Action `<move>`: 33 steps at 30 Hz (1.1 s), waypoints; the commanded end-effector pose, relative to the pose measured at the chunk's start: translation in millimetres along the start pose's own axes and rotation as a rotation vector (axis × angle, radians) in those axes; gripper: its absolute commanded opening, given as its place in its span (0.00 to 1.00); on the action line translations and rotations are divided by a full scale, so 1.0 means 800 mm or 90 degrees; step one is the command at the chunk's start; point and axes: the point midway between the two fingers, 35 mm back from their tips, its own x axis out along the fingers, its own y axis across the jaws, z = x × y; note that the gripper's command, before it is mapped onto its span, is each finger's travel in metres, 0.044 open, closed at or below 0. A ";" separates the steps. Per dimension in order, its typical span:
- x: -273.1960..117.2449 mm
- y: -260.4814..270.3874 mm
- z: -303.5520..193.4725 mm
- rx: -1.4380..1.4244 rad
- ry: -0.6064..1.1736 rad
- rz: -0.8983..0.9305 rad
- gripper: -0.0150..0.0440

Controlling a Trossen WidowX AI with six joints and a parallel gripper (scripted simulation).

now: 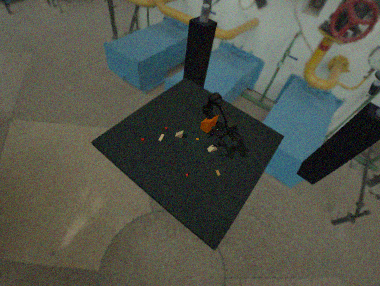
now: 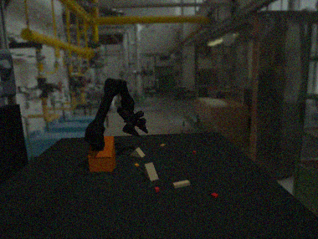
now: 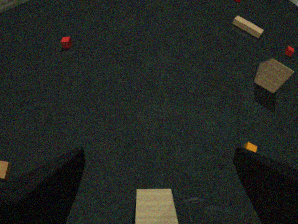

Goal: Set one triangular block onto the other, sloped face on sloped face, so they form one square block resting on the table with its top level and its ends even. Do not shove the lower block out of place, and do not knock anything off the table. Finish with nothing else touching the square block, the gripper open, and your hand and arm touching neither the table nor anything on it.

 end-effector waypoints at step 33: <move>0.109 -0.003 -0.026 0.010 1.019 -0.007 1.00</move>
